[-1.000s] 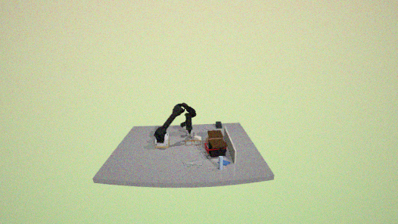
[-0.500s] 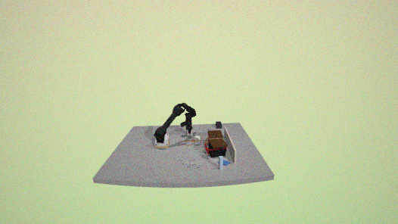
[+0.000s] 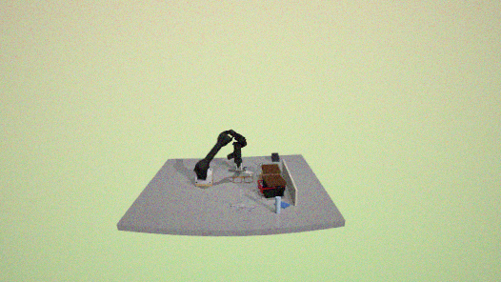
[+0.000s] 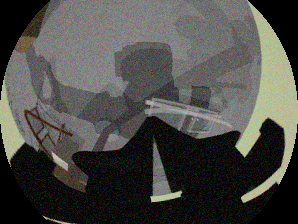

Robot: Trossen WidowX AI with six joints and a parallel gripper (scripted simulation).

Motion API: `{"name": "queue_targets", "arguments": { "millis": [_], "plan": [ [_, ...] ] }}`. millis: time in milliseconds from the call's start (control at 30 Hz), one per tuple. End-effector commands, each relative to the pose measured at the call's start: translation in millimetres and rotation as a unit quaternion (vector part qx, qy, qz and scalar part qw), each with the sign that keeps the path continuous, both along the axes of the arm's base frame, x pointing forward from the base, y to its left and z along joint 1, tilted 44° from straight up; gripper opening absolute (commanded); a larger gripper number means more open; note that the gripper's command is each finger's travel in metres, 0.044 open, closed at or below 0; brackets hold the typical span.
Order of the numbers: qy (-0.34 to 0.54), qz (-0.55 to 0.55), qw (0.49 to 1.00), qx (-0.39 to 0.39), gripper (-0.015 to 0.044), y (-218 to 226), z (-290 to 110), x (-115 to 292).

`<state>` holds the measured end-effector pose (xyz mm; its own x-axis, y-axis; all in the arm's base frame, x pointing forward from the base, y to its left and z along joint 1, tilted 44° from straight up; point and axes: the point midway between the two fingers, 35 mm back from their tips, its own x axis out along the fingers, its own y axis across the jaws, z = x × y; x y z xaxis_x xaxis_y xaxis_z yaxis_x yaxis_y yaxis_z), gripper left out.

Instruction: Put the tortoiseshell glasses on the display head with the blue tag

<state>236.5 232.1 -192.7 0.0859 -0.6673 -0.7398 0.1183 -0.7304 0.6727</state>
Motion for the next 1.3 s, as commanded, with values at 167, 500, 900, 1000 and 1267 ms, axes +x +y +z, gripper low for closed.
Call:
{"name": "queue_targets", "arguments": {
  "millis": [167,500,900,1000,1267],
  "plan": [
    [-0.002,-0.002,1.0,0.002,0.0,4,-3,-1],
    [-0.002,-0.002,1.0,0.002,0.0,8,-7,-2],
    [-0.001,-0.002,1.0,0.001,0.0,13,60,-1],
    [-0.001,-0.002,1.0,0.001,0.0,13,68,-2],
    [-0.003,0.0,1.0,0.005,0.0184,15,63,1]
  ]
}}
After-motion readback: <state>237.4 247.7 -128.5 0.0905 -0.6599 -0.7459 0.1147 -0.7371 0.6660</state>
